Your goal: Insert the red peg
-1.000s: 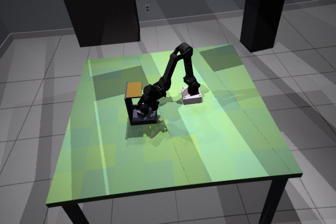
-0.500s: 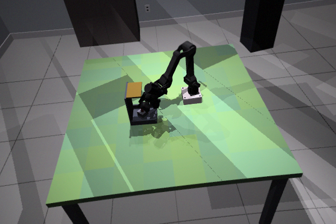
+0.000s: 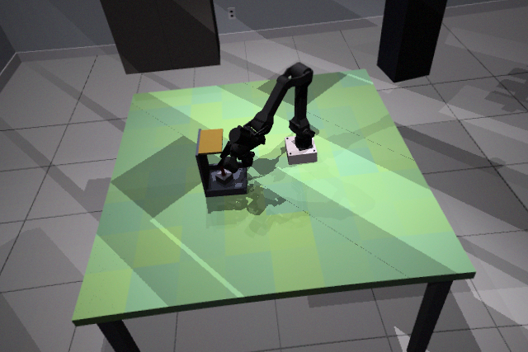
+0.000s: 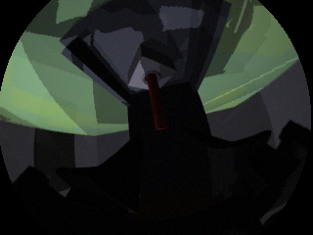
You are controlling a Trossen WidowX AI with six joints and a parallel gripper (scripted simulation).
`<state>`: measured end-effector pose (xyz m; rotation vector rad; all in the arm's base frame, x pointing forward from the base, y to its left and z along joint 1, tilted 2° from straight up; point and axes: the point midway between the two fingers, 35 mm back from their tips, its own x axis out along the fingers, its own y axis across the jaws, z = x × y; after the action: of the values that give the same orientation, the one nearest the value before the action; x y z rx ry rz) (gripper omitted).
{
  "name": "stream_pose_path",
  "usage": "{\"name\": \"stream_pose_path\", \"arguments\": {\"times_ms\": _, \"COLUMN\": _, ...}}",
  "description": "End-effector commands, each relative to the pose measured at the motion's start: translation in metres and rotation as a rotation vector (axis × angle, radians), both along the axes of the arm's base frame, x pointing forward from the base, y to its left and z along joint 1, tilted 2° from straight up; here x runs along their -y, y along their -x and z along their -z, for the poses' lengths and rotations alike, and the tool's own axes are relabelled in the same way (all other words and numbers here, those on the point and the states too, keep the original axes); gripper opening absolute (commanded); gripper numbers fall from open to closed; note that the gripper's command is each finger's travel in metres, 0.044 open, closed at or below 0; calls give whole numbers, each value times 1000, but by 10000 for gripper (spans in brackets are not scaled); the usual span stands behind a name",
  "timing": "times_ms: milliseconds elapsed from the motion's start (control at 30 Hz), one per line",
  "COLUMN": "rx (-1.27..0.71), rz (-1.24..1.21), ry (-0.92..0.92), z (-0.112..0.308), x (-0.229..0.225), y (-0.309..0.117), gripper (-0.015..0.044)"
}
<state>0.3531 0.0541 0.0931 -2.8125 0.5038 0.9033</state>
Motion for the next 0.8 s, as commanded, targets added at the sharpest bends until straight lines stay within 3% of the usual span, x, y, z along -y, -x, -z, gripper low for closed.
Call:
{"name": "stream_pose_path", "arguments": {"times_ms": 0, "rx": 7, "rz": 2, "ry": -2, "z": -6, "x": -1, "y": 3, "gripper": 220}}
{"name": "stream_pose_path", "arguments": {"times_ms": 133, "rx": 7, "rz": 2, "ry": -2, "z": -7, "x": -1, "y": 3, "gripper": 220}}
{"name": "stream_pose_path", "arguments": {"times_ms": 367, "rx": 0, "rz": -2, "ry": 0, "z": -4, "x": -1, "y": 2, "gripper": 36}}
{"name": "stream_pose_path", "arguments": {"times_ms": 533, "rx": 0, "rz": -2, "ry": 0, "z": -4, "x": -1, "y": 2, "gripper": 3}}
{"name": "stream_pose_path", "arguments": {"times_ms": 767, "rx": 1, "rz": -2, "ry": 0, "z": -3, "x": -1, "y": 2, "gripper": 0}}
